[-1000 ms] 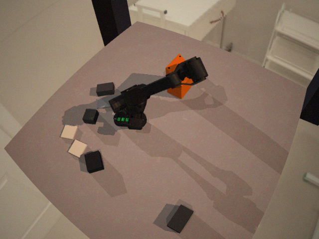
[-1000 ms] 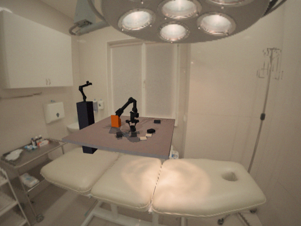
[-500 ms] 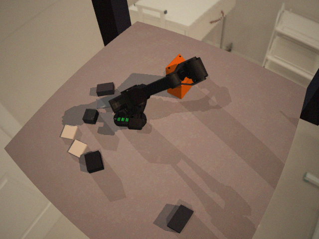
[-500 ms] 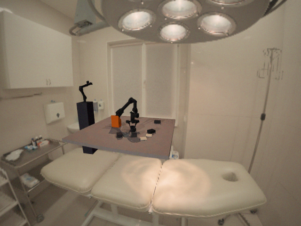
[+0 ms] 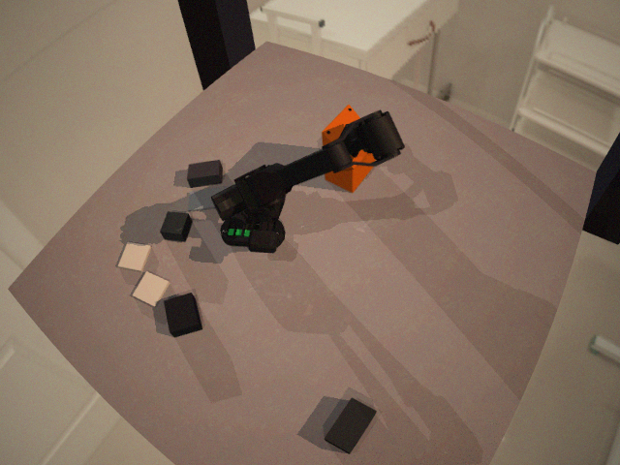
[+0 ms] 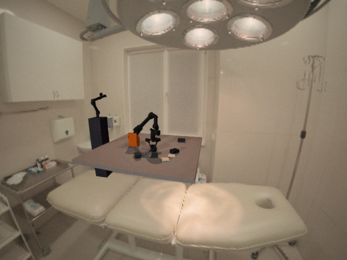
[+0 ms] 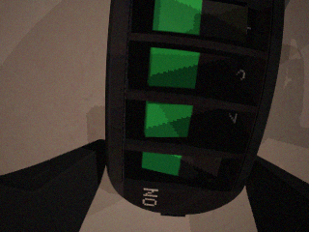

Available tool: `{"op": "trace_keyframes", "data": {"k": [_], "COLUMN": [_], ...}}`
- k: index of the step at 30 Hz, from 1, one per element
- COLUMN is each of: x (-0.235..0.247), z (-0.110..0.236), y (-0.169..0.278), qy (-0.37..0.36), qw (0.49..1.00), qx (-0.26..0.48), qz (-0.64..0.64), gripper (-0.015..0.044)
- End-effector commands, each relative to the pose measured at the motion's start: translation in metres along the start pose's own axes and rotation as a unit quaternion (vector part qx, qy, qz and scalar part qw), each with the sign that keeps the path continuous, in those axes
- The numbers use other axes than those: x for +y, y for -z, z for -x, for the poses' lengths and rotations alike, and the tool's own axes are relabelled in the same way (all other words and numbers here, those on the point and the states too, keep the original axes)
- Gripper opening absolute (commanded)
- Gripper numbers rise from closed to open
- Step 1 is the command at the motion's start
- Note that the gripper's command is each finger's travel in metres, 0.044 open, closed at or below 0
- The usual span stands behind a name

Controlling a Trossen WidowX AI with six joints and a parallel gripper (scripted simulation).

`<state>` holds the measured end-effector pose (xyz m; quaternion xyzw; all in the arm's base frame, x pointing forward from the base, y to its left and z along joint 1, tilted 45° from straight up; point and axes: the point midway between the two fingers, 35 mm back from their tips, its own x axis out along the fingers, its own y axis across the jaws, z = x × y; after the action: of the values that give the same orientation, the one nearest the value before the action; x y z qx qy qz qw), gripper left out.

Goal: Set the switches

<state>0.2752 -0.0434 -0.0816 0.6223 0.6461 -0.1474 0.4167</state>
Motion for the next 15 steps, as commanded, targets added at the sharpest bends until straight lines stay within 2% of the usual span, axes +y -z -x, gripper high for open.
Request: {"op": "trace_keyframes", "data": {"k": [1, 3, 7, 15], "x": [0.000, 0.000, -0.002, -0.003], "z": [0.000, 0.003, 0.048, 0.051], "y": [0.000, 0.000, 0.000, 0.000], "qy": [-0.001, -0.002, -0.014, -0.015], "qw": [1.000, 1.000, 1.000, 1.000], "qx": [-0.001, -0.001, -0.005, -0.005], "qz": [0.001, 0.001, 0.011, 0.012], "gripper": [0.0289, 0.0341, 0.0440, 0.0440]}}
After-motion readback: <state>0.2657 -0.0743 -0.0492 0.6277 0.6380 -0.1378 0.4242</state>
